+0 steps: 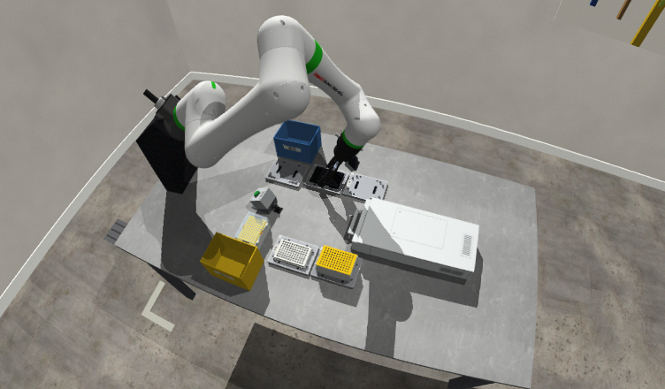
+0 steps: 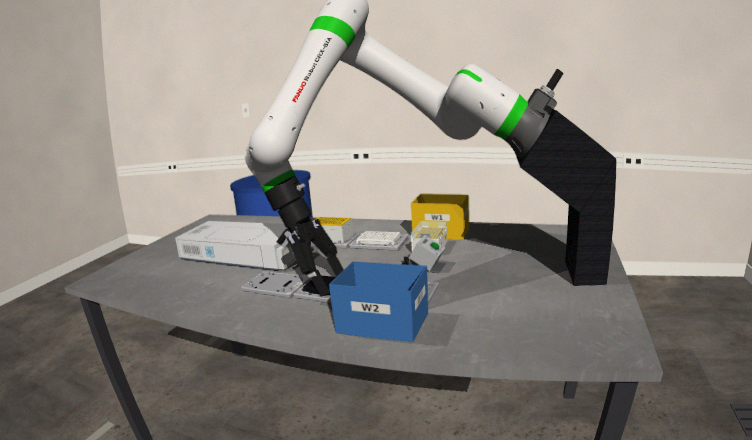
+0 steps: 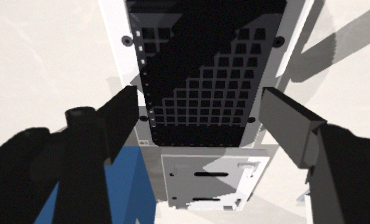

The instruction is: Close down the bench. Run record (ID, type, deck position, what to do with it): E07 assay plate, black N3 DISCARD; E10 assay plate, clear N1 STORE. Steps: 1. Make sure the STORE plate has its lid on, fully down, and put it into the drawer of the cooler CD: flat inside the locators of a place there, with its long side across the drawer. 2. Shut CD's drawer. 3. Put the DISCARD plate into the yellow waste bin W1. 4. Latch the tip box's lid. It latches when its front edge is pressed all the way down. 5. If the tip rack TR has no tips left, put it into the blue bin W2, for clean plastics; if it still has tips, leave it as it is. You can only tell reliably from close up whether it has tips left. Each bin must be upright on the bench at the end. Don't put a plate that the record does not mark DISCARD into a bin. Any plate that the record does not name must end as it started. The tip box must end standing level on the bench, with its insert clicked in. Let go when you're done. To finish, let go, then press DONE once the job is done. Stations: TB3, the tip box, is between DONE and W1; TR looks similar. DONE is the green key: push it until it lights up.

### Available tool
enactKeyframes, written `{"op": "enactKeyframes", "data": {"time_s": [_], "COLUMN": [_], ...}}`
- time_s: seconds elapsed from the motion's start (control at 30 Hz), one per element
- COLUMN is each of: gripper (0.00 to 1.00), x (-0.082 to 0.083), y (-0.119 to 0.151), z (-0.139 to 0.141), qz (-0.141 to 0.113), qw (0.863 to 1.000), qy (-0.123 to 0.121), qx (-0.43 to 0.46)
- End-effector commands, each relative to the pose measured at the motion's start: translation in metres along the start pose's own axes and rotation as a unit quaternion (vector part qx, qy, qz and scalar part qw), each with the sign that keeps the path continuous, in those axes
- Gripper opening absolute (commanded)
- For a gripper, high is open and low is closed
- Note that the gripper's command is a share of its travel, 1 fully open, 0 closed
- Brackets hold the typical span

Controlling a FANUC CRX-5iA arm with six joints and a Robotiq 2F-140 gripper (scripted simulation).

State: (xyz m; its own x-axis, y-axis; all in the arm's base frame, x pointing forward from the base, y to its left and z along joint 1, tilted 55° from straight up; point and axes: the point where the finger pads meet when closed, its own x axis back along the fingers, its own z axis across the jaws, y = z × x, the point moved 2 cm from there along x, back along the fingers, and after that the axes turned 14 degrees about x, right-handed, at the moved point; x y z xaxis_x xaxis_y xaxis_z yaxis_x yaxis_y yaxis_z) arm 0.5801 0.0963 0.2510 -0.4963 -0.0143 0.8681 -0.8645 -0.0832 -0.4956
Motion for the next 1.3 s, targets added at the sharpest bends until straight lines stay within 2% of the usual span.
{"op": "enactKeyframes", "data": {"time_s": [0.0,0.83,0.87,1.27], "gripper": [0.68,0.59,0.10,0.10], "x": [0.0008,0.0020,0.0021,0.0028], "y": [-0.0003,0.0002,0.0003,0.0006], "z": [-0.0001,-0.0002,-0.0002,-0.0003], "qz": [0.001,0.001,0.001,0.001], "qw": [1.000,1.000,1.000,1.000], "qy": [0.000,0.000,0.000,0.000], "qx": [0.000,0.000,0.000,0.000]}}
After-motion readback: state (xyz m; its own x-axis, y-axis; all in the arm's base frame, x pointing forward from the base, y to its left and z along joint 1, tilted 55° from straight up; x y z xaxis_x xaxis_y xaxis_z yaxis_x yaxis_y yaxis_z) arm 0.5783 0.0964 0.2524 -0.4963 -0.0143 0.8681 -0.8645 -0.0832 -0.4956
